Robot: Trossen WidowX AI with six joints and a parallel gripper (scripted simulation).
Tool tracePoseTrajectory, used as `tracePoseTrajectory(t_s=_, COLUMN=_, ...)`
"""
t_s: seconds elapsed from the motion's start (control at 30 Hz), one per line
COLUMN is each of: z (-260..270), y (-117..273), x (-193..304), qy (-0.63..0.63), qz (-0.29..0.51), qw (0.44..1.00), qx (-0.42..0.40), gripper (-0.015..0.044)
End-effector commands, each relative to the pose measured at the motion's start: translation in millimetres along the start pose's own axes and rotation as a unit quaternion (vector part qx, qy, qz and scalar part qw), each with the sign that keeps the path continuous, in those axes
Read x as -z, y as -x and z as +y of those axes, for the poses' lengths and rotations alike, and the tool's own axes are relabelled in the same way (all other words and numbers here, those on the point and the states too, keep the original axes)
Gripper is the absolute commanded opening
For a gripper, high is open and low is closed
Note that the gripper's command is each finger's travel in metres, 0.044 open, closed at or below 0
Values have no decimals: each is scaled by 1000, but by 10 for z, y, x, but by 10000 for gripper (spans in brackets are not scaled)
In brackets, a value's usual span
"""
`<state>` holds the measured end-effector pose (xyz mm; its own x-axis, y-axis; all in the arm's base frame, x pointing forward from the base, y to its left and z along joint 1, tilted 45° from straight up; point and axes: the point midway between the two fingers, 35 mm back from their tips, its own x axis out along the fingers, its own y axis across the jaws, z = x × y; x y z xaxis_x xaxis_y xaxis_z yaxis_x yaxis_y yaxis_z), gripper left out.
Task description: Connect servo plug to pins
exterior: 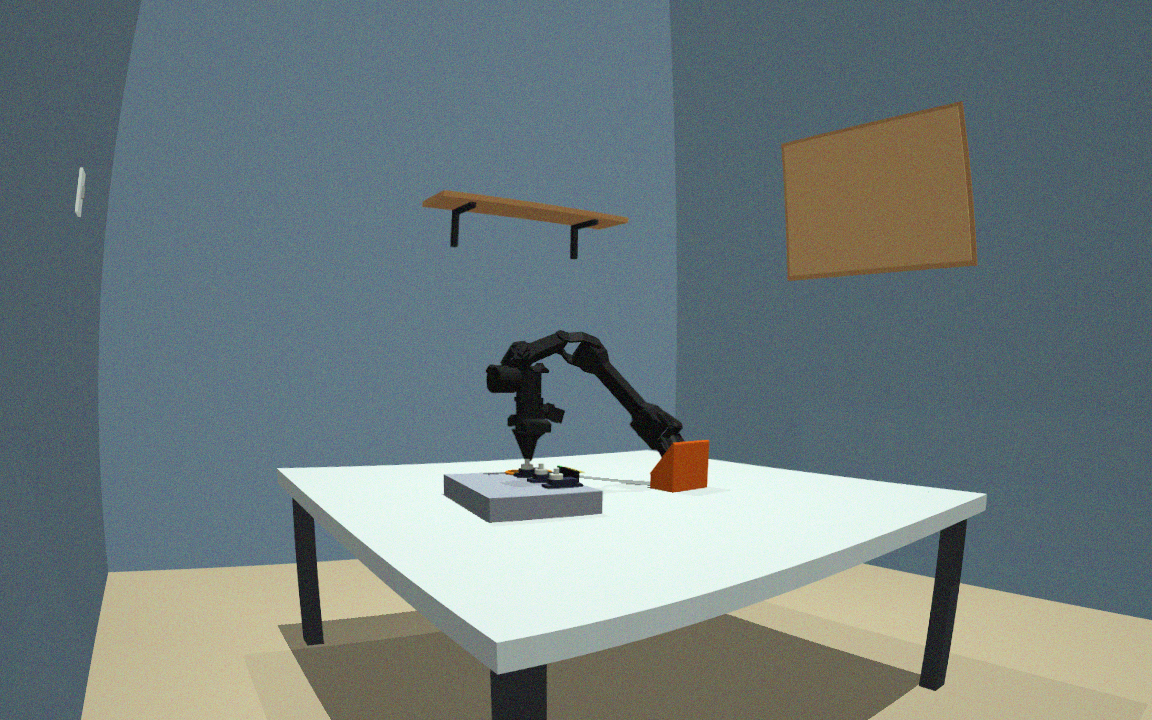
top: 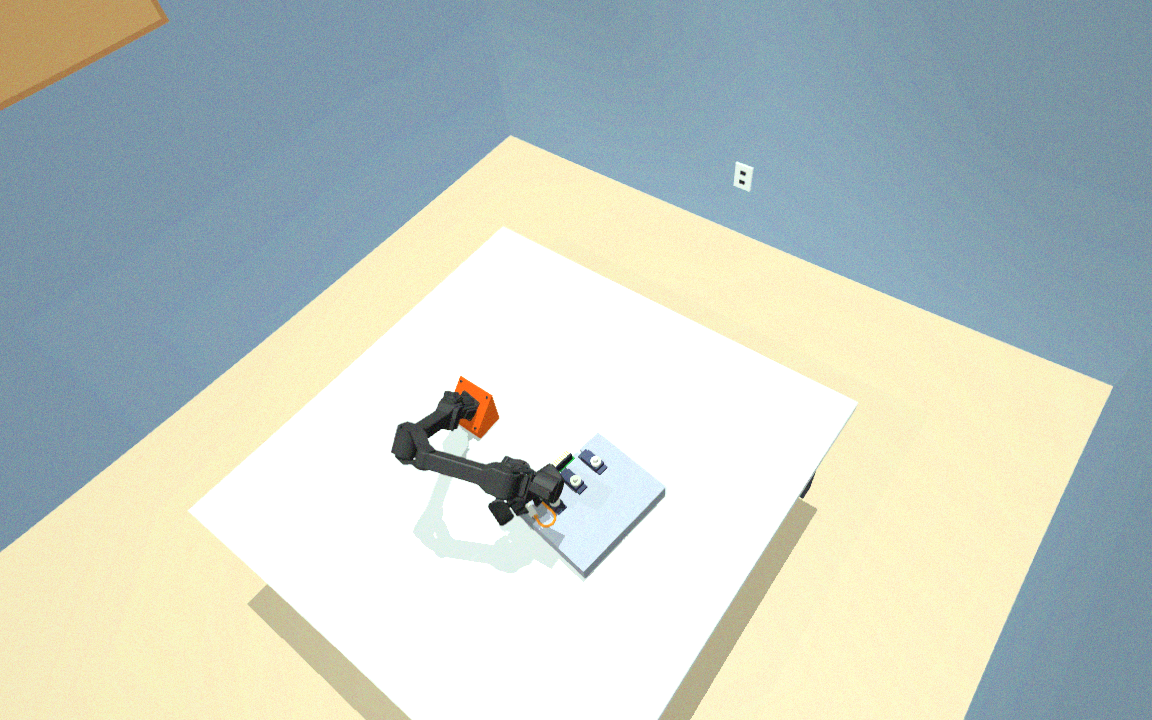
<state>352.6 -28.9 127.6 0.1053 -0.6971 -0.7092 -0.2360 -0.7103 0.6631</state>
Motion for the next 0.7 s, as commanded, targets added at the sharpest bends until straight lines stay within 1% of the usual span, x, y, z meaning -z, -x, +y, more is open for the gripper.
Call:
tracePoseTrajectory(t_s=0.0, z=14, y=-106, x=-14, qy=2, qz=-2, qw=1000, qx=-3, gripper=115)
tracePoseTrajectory(t_s=0.47, z=16, y=-256, x=-15, qy=2, qz=-2, qw=1000, qx=-3, gripper=115)
tracePoseTrajectory(t_s=0.57, z=16, y=-256, x=-15, qy=2, qz=-2, qw=1000, qx=-3, gripper=36)
tracePoseTrajectory(t_s=0.67, z=16, y=-256, x=-15, qy=2, qz=-2, qw=1000, qx=-3, gripper=16)
